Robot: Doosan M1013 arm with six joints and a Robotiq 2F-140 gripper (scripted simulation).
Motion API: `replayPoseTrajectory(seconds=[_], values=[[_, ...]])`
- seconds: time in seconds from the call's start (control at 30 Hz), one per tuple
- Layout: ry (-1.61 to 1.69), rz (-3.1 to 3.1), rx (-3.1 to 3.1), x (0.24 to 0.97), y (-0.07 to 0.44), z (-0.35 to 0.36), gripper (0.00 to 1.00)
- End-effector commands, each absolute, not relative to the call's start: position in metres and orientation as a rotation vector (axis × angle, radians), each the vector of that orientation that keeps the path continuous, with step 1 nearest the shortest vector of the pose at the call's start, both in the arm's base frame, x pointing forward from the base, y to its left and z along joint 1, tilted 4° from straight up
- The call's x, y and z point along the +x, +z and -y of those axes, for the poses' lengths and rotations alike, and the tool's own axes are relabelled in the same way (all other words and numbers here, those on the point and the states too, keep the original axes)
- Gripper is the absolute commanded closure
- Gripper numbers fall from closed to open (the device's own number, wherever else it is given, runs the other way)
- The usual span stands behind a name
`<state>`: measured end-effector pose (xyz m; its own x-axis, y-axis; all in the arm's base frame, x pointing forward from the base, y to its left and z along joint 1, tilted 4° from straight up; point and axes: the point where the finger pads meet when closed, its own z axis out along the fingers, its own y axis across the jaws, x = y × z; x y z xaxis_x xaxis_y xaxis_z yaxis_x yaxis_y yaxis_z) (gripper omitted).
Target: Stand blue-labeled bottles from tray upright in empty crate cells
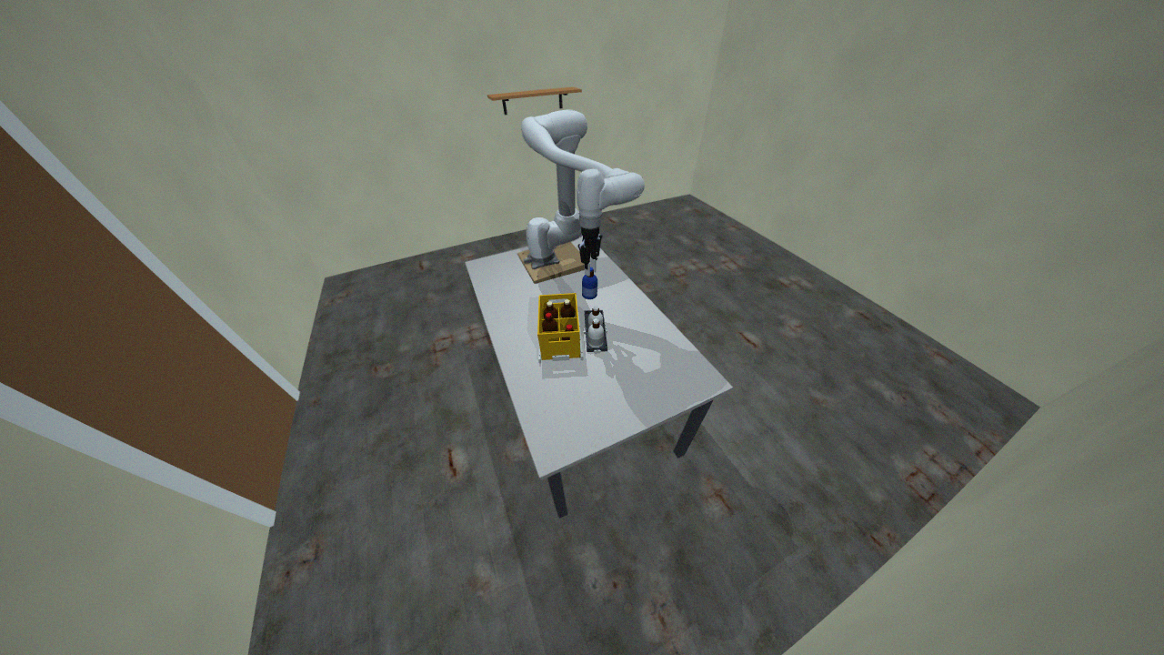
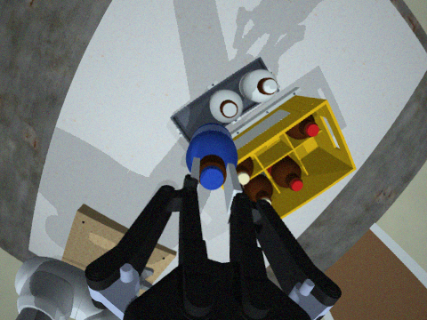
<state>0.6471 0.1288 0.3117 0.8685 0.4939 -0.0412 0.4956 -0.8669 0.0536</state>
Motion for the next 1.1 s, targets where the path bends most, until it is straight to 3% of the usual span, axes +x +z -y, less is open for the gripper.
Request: replayPoseTrajectory(seconds=[0.0, 1.07], values=[[-0.04, -0.789, 2.976, 0.649, 0.312, -0.125, 1.0], [-0.04, -0.789, 2.976, 0.674, 0.315, -0.08, 1.0]])
